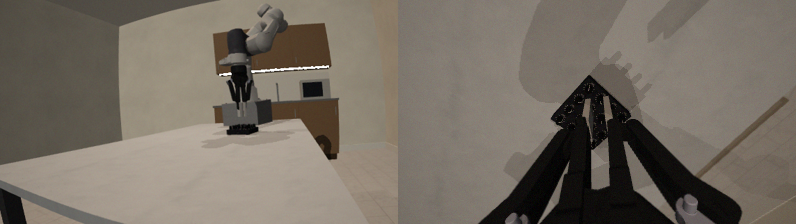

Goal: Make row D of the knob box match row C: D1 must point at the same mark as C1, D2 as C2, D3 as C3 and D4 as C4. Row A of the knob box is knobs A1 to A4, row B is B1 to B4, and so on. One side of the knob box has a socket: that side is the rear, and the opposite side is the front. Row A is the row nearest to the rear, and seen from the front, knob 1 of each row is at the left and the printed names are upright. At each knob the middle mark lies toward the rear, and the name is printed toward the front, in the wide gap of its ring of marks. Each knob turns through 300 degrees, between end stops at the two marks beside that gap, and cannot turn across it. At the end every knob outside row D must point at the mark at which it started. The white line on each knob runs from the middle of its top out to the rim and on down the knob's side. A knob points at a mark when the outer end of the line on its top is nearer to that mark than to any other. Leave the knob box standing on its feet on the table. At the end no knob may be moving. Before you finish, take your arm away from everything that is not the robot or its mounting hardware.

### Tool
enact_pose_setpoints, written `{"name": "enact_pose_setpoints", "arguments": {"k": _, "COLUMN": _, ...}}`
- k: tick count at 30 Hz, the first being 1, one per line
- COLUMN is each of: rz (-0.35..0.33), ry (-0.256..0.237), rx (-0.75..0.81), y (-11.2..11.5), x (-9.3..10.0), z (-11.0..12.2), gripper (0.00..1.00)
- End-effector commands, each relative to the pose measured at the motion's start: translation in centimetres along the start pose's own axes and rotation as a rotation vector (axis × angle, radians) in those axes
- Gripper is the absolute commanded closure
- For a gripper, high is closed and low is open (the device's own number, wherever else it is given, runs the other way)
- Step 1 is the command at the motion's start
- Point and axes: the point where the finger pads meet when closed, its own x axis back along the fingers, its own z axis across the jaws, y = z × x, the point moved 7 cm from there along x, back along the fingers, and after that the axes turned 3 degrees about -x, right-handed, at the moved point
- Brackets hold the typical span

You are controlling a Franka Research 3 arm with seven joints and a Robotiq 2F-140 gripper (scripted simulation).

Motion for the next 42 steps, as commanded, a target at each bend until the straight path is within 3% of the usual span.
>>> {"name": "enact_pose_setpoints", "arguments": {"k": 1, "rz": 0.008, "ry": 0.005, "rx": -0.156, "y": 0.1, "x": 0.1, "z": 0.2, "gripper": 0.88}}
{"name": "enact_pose_setpoints", "arguments": {"k": 42, "rz": -0.002, "ry": 0.005, "rx": -0.742, "y": 0.4, "x": 1.1, "z": 0.2, "gripper": 0.88}}
